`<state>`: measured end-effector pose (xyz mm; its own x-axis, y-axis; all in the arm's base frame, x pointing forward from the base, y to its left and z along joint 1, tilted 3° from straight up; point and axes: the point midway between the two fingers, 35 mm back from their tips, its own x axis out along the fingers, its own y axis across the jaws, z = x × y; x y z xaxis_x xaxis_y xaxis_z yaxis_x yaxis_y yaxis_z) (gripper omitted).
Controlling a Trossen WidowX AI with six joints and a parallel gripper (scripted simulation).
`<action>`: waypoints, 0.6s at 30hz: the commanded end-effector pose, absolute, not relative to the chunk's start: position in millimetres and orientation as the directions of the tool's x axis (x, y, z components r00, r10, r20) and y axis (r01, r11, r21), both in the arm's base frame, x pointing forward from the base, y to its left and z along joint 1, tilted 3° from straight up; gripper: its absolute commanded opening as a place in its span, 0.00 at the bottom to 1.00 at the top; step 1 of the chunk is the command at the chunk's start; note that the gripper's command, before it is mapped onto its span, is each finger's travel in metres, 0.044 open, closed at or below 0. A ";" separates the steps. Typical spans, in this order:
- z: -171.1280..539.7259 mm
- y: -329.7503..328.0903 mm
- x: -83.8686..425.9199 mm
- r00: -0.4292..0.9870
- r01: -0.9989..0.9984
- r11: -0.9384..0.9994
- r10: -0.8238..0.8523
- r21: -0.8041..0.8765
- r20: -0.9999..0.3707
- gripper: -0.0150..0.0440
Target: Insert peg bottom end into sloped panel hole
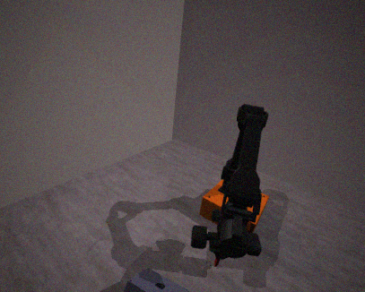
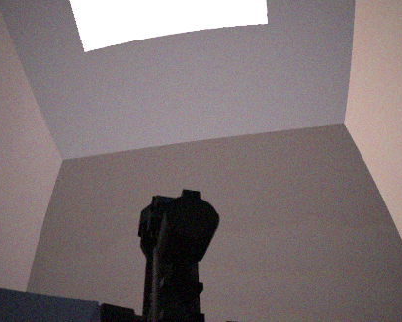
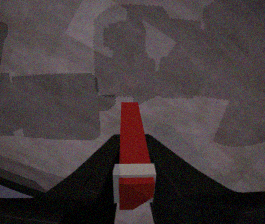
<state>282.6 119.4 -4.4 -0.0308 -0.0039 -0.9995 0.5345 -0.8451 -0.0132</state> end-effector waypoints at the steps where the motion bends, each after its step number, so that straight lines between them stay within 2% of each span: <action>1: 15.0 120.5 285.6 -0.025 0.533 -0.846 0.001 -0.014 -1.000 0.25; 10: 53.8 120.3 288.4 -0.028 0.530 -0.848 0.002 -0.016 -1.000 0.25; 18: 55.8 119.1 289.9 -0.020 0.563 -0.826 0.007 -0.017 -1.000 0.25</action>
